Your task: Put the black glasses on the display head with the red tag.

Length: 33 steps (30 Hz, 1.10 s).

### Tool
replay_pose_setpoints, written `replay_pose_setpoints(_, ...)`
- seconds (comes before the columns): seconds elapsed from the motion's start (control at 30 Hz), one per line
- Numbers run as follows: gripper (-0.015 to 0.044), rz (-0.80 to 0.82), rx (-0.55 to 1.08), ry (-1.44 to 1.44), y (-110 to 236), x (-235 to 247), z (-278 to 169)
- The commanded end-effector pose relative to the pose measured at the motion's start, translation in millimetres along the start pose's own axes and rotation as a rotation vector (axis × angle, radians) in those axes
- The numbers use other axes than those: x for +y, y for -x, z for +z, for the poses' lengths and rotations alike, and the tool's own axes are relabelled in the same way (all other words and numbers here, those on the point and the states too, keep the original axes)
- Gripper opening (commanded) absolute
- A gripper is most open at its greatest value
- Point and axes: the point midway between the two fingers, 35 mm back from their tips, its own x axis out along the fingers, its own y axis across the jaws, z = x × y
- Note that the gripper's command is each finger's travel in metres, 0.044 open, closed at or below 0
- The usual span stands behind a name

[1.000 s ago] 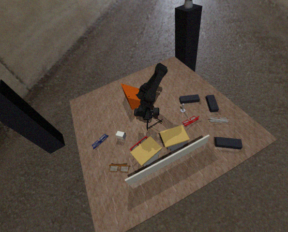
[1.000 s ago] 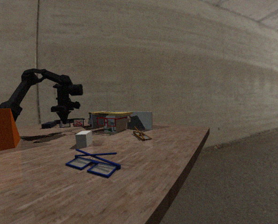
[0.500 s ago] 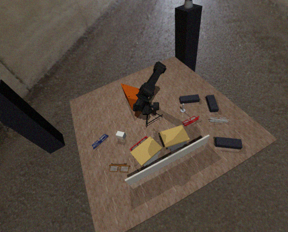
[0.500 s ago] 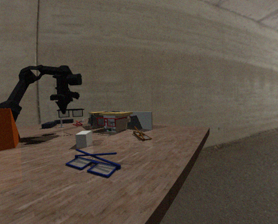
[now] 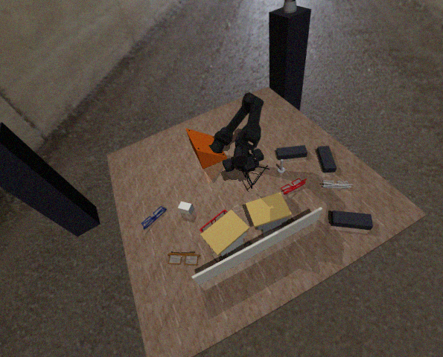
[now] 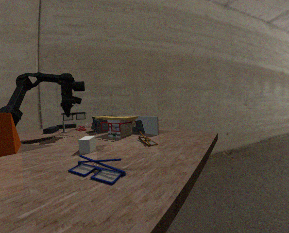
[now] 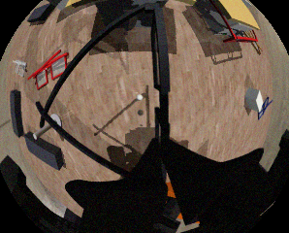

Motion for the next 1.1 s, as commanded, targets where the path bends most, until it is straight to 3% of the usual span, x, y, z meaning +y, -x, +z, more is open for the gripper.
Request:
replay_pose_setpoints(0.0, 0.0000, 0.001, -0.008, 0.127, 2.2, 28.3, 1.9)
replay_pose_setpoints(0.5, 0.0000, 0.035, -0.013, 0.619, 4.4, 136.5, -23.8)
replay_pose_setpoints(0.8, 0.0000, 0.037, -0.014, 0.641, 0.6, 141.2, -25.5)
replay_pose_setpoints(1.07, 0.0000, 0.036, -0.014, 0.642, -29.1, 142.4, -24.3)
